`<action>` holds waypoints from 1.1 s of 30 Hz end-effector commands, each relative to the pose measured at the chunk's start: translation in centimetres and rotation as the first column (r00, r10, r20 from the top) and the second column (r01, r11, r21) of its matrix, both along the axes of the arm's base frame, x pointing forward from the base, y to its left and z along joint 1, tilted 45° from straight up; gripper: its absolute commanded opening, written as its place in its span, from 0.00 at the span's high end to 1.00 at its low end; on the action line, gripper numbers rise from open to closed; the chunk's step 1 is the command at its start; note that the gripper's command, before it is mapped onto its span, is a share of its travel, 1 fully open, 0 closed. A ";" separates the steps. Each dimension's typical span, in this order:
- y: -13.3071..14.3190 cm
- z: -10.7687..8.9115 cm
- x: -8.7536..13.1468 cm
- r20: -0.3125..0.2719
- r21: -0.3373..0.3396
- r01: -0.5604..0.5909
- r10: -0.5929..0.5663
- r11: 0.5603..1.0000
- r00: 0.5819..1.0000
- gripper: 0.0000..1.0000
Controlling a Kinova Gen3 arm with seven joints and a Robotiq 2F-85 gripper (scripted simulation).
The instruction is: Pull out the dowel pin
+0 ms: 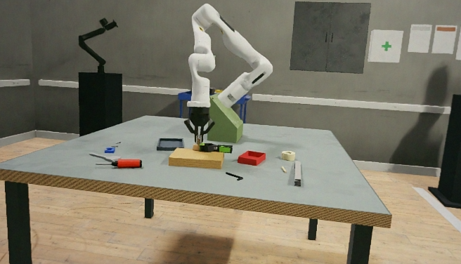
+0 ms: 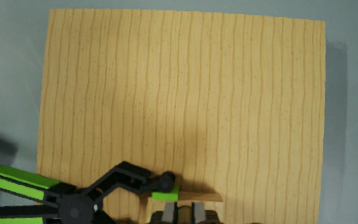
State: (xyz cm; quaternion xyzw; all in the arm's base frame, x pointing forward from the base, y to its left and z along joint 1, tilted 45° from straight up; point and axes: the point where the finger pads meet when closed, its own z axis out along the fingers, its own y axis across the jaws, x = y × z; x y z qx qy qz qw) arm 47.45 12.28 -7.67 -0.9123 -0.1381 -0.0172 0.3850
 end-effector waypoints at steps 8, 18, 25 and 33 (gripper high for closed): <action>-0.1 0.1 0.1 -0.045 -0.007 0.049 -0.050 0.999 0.998 0.90; -0.1 0.1 0.1 -0.081 -0.013 0.085 -0.086 0.996 0.993 0.90; -0.1 0.1 0.1 -0.113 -0.020 0.117 -0.119 0.993 0.986 0.90; -0.1 0.1 0.1 -0.141 -0.026 0.145 -0.147 0.989 0.979 0.90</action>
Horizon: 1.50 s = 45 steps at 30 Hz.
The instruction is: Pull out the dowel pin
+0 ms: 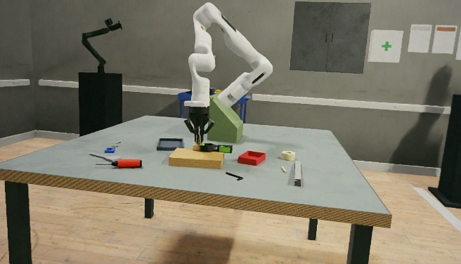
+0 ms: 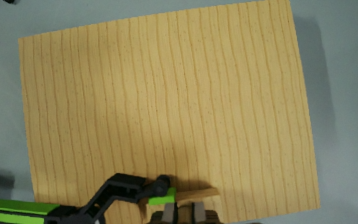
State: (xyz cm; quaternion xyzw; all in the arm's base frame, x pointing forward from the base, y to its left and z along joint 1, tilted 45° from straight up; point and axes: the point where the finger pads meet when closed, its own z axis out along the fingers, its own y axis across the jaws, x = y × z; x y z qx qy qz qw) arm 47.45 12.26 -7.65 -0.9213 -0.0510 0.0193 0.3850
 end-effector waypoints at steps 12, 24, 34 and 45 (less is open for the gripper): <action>-0.1 0.1 0.1 -0.067 -0.011 0.072 -0.072 0.997 0.995 0.90; -0.1 0.1 0.1 -0.117 -0.021 0.121 -0.122 0.992 0.986 0.90; -0.1 0.1 0.1 -0.157 -0.031 0.161 -0.163 0.987 0.974 0.90; -0.1 0.1 0.1 -0.212 -0.048 0.215 -0.221 0.975 0.952 0.90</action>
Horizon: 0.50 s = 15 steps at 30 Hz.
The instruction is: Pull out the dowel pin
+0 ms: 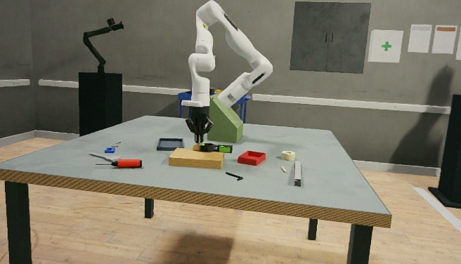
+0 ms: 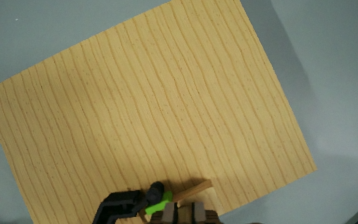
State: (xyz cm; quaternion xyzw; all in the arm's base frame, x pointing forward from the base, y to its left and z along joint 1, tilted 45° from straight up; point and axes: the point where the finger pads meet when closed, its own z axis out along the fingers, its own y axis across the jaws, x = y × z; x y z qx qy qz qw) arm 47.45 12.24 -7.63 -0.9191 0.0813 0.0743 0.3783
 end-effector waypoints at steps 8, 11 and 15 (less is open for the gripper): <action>-0.1 0.1 0.1 -0.047 -0.008 0.052 -0.052 0.999 0.997 0.90; -0.1 0.1 0.1 -0.064 -0.010 0.068 -0.069 0.998 0.996 0.90; -0.1 0.1 0.1 -0.086 -0.014 0.090 -0.091 0.996 0.992 0.90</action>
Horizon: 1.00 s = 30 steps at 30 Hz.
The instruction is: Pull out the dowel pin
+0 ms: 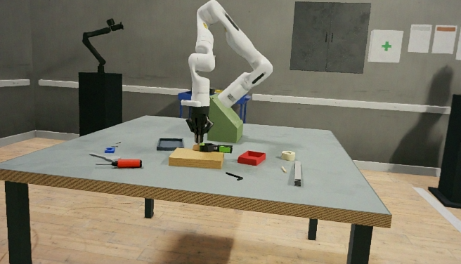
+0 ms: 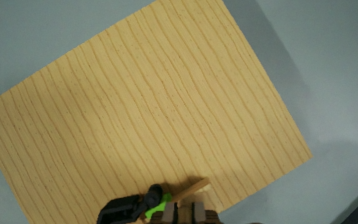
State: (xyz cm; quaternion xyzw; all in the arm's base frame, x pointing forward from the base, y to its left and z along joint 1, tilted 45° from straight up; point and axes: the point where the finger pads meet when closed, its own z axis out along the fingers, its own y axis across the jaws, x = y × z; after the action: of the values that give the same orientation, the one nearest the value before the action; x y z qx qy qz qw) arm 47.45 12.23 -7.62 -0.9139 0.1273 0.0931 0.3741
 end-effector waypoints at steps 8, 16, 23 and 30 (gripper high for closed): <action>-0.1 0.1 0.1 -0.049 -0.008 0.054 -0.054 0.999 0.997 0.90; -0.1 0.1 0.1 -0.095 -0.016 0.099 -0.100 0.995 0.990 0.90; -0.1 0.1 0.1 -0.123 -0.022 0.127 -0.129 0.992 0.984 0.90; -0.2 0.1 0.1 -0.111 -0.020 0.116 -0.117 0.993 0.987 0.90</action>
State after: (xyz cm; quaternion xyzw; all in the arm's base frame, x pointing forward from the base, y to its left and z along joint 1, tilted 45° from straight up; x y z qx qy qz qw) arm 47.45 12.22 -7.60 -0.8986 0.2093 0.1264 0.3644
